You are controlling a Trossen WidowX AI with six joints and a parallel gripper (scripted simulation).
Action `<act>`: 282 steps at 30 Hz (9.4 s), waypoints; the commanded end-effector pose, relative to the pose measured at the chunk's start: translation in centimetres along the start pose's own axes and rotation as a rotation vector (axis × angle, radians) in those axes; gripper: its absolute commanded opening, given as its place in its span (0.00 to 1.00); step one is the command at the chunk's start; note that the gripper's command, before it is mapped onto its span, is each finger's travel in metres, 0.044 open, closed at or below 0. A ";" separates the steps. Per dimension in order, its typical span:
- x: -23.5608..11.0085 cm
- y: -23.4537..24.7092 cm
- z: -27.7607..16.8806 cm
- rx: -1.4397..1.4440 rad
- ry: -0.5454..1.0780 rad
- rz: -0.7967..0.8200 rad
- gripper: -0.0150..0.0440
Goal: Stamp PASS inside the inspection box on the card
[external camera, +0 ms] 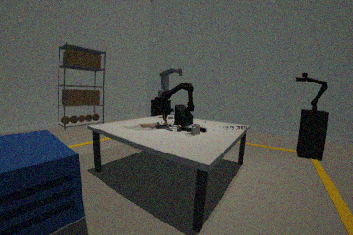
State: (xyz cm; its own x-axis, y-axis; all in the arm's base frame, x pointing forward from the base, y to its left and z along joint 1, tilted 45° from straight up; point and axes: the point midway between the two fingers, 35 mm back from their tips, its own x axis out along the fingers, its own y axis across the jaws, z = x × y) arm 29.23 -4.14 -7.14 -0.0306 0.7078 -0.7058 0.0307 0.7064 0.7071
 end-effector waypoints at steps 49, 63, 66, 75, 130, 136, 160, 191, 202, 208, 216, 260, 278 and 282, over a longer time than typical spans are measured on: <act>0.2 13.6 -2.6 1.385 -0.022 0.002 0.25; 0.9 13.7 -2.6 1.403 -0.022 0.000 0.25; 1.1 13.7 -2.6 1.403 -0.022 0.000 0.25; 1.7 13.7 -2.6 1.403 -0.022 -0.002 0.25; 5.3 13.7 -2.6 1.403 -0.019 -0.008 0.25; 5.7 13.7 -2.6 1.403 -0.018 -0.009 0.25; 6.8 13.7 -2.8 1.403 -0.016 -0.010 0.25; 7.4 13.7 -2.8 1.402 -0.013 -0.011 0.25; 7.4 13.7 -2.8 1.402 -0.013 -0.011 0.25; 7.4 13.7 -2.8 1.402 -0.013 -0.011 0.25; 7.5 13.7 -2.8 1.402 -0.013 -0.011 0.25; 7.2 13.7 -2.8 1.402 -0.013 -0.011 0.25; 6.4 13.7 -2.8 1.402 -0.013 -0.012 0.25; 6.3 13.7 -2.8 1.402 -0.013 -0.012 0.25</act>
State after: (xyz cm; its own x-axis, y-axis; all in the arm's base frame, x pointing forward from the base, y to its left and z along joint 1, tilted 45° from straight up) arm 26.60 10.06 -2.02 -0.0334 0.6929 -0.7202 0.9907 0.1179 0.0675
